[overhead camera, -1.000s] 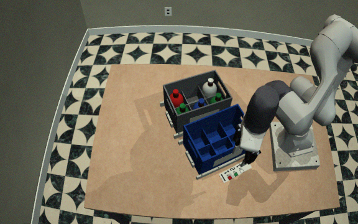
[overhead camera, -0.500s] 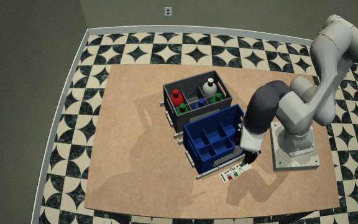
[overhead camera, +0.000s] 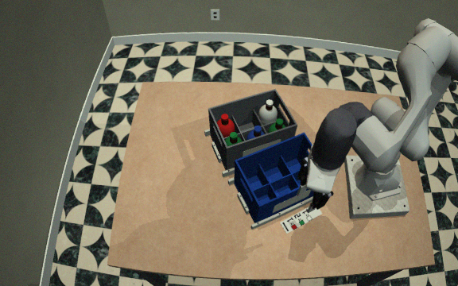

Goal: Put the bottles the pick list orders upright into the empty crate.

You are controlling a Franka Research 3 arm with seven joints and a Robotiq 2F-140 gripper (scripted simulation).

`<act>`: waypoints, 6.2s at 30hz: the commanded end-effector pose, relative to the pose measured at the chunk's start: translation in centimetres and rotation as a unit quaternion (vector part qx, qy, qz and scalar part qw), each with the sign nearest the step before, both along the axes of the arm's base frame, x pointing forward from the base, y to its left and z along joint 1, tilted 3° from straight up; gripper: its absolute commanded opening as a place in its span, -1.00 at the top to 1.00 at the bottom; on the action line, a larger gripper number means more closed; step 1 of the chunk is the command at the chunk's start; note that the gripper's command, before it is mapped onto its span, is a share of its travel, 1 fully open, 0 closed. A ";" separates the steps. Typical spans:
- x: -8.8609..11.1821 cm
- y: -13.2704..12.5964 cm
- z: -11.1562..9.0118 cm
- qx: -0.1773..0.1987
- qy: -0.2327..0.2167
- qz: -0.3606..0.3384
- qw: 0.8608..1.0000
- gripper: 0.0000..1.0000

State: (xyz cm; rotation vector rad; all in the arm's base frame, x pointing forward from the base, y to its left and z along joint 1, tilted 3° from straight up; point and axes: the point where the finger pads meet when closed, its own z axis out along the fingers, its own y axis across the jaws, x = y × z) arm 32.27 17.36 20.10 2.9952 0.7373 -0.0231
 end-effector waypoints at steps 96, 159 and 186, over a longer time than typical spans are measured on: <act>17.8 -36.7 12.7 0.000 -0.044 -0.734 0.677 0.24; 20.9 -36.3 8.8 -0.001 -0.037 -0.640 0.768 0.24; 25.8 -35.8 2.6 -0.004 -0.025 -0.466 0.885 0.24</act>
